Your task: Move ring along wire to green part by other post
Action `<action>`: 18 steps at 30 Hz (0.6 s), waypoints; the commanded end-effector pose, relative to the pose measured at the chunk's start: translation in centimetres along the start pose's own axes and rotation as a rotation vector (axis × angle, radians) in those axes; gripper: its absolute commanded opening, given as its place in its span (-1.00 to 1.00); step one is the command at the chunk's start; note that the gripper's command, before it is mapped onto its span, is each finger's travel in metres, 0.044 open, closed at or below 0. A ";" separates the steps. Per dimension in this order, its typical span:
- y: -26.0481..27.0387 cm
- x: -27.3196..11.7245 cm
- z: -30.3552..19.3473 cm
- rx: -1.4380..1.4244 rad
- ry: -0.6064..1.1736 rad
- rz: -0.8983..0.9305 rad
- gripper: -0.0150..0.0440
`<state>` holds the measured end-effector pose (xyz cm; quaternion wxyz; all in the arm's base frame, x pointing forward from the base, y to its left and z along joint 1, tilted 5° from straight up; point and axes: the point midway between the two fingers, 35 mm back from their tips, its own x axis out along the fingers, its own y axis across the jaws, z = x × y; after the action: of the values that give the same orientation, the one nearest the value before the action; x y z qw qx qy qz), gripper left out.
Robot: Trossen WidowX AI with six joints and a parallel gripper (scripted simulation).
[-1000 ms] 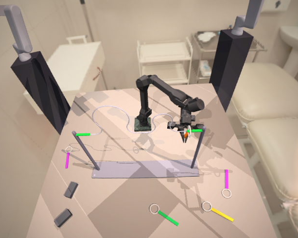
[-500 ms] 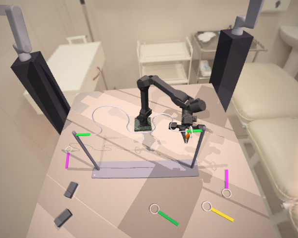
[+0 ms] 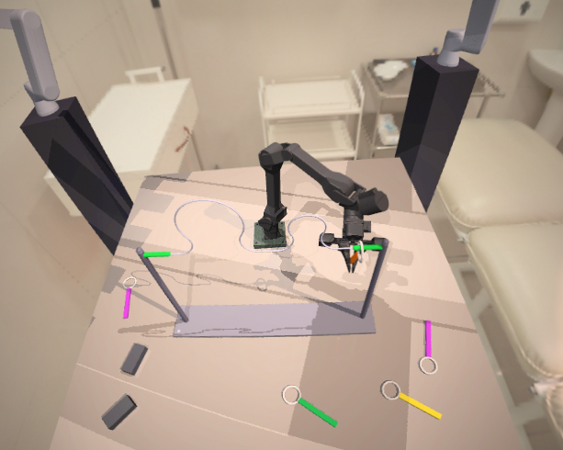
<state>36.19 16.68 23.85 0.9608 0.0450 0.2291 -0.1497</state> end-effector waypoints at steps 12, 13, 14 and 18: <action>0.0 0.0 0.0 0.000 0.000 0.000 -0.38; 0.0 0.0 0.0 0.000 0.000 0.000 -0.29; 0.0 0.0 0.0 0.000 0.000 0.000 -0.20; 0.0 -0.5 0.0 0.001 0.001 0.000 0.05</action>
<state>36.11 16.72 23.82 0.9606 0.0435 0.2305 -0.1493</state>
